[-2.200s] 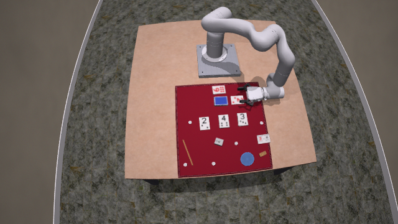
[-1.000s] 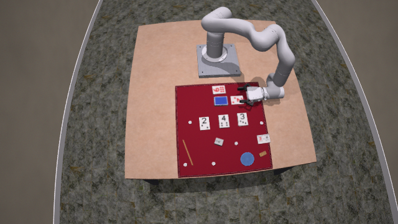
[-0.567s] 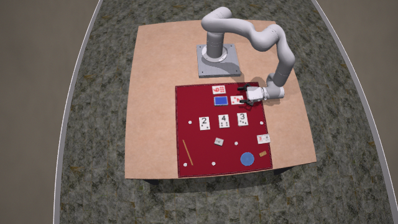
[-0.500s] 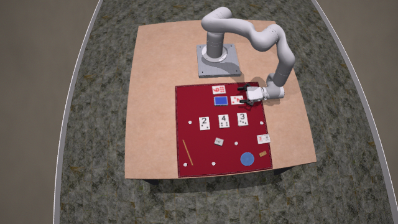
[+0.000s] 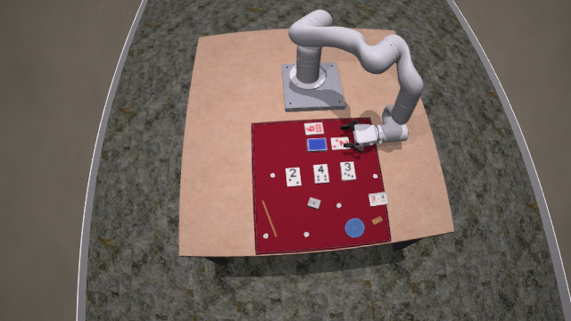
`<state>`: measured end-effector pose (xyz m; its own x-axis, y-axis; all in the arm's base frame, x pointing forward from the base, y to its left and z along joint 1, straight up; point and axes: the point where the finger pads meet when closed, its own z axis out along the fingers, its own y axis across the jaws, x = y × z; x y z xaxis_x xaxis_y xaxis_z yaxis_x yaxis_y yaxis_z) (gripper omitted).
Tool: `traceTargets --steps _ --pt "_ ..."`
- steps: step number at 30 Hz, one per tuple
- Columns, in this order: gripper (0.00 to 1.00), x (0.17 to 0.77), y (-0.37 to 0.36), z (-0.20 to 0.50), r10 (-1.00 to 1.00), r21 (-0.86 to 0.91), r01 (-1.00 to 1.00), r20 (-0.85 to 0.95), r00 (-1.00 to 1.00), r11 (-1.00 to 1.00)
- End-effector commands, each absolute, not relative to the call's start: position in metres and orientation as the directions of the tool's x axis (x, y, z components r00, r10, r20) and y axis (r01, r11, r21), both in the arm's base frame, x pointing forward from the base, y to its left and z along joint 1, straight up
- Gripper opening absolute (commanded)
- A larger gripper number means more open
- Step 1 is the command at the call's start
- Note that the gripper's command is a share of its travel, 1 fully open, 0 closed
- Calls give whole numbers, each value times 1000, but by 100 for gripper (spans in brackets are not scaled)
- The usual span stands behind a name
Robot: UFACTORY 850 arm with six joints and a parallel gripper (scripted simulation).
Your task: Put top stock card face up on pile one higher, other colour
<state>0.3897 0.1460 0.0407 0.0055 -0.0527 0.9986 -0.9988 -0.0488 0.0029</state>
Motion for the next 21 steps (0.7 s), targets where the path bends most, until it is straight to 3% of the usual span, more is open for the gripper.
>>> traceTargets --steps 1,21 --pt "100 390 147 41 -54 2 -999 999 4 -49" --pt "100 390 146 86 -54 1 -999 999 4 -49"
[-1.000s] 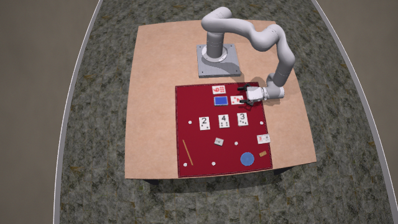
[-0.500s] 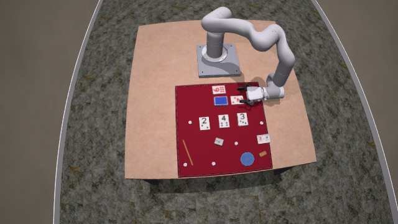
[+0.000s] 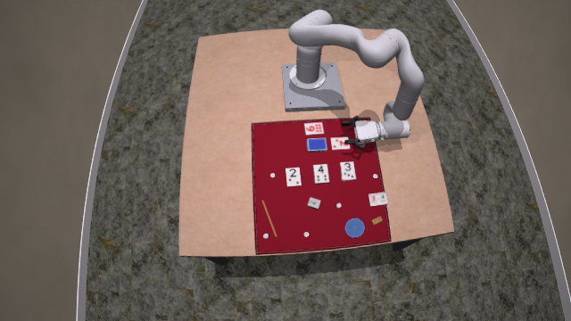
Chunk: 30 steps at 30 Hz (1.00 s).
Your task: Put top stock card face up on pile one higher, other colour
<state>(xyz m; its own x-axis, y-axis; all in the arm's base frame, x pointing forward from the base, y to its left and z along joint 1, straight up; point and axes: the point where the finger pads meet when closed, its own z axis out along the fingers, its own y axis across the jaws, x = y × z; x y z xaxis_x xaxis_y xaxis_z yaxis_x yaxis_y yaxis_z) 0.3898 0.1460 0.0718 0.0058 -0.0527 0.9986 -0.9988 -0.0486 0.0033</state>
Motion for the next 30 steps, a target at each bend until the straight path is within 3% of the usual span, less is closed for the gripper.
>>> traceTargets --steps 1,14,30 --pt "100 390 146 86 -54 1 -999 999 4 -49" --pt "100 390 146 128 -54 1 -999 999 4 -49" --pt "100 390 146 131 -73 2 -999 997 5 -48"
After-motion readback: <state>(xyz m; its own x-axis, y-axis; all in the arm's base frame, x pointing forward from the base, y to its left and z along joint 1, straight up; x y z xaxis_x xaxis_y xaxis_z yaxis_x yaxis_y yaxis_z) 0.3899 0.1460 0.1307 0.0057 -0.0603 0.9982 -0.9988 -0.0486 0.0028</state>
